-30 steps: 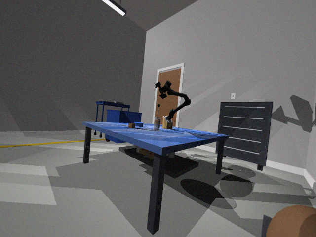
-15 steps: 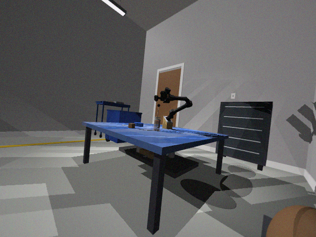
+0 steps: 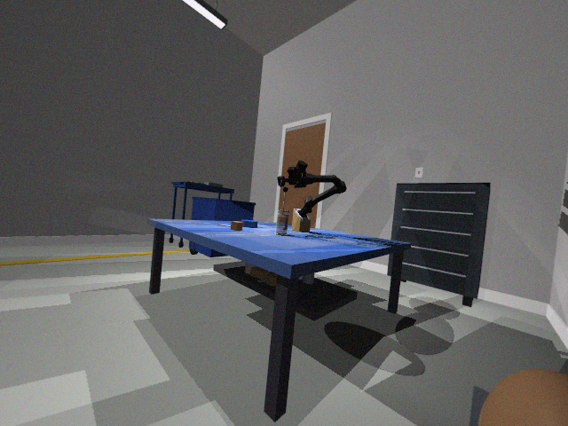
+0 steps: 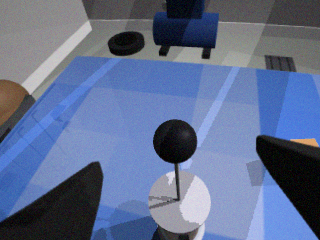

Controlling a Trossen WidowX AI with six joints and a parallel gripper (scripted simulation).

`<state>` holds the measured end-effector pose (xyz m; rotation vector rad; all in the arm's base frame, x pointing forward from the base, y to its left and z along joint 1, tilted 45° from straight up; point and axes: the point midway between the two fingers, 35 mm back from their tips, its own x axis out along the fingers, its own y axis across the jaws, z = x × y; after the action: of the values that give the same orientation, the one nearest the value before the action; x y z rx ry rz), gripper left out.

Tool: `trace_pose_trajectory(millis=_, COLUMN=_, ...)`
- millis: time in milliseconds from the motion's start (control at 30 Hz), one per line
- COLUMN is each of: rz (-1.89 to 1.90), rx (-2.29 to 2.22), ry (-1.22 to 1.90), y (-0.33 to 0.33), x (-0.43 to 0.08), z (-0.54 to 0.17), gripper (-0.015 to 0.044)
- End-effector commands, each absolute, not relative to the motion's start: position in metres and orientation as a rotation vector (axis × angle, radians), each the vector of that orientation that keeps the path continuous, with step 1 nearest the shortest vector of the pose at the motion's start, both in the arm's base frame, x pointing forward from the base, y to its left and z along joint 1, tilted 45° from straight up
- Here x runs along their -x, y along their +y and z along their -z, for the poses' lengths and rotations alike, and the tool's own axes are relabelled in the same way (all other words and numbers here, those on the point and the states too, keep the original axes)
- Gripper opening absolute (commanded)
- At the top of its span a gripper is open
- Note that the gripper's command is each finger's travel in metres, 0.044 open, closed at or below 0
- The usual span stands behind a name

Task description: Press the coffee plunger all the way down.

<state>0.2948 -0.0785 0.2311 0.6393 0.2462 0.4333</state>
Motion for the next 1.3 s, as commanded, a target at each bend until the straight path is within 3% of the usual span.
trace_pose_trajectory(millis=0, rz=-0.429, rx=-0.648, ry=0.250, y=-0.076, x=-0.301, z=-0.229, gripper=0.0440)
trace_pose_trajectory(millis=667, rz=-0.431, rx=-0.649, ry=0.245, y=-0.062, x=-0.326, z=-0.227, gripper=0.0440)
trace_pose_trajectory(millis=1067, rz=-0.431, rx=-0.649, ry=0.245, y=-0.062, x=-0.326, z=-0.227, gripper=0.0130)
trace_pose_trajectory(millis=1267, rz=-0.431, rx=-0.649, ry=0.245, y=-0.062, x=-0.326, z=-0.227, gripper=0.0130)
